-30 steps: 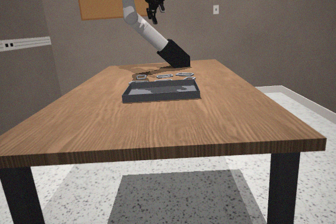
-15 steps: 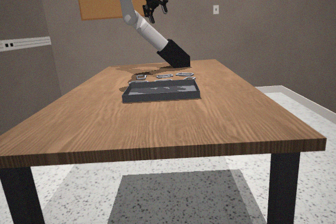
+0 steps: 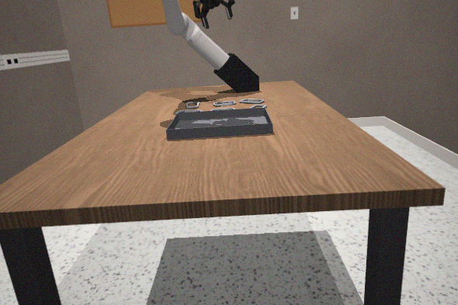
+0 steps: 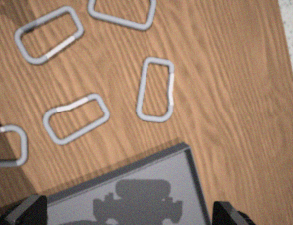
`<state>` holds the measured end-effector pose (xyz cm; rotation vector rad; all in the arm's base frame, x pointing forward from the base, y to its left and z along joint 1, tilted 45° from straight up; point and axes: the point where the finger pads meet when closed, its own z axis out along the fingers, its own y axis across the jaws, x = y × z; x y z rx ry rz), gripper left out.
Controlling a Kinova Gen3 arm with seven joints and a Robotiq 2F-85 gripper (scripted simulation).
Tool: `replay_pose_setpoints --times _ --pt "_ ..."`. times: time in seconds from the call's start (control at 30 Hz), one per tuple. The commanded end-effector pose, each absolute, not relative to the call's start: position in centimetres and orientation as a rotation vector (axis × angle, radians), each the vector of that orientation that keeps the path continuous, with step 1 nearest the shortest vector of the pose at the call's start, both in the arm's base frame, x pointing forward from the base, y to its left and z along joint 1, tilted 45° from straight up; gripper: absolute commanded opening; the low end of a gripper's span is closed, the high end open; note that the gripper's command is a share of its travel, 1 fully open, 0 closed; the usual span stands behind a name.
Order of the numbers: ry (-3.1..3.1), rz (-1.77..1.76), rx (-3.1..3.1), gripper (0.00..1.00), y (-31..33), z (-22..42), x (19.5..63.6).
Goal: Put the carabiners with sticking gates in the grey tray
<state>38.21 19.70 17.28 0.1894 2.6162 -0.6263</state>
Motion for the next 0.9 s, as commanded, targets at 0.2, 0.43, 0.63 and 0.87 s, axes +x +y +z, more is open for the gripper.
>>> replay_pose_setpoints --times 0.2,0.43,0.63,0.87 --pt "2.730 -0.915 -0.150 1.00 19.86 17.27 38.05" --pt "2.730 -0.915 -0.150 1.00 19.86 17.27 38.05" --pt "2.770 -1.133 -0.415 1.00 20.19 17.42 37.69" --pt "2.770 -1.133 -0.415 1.00 20.19 17.42 37.69"
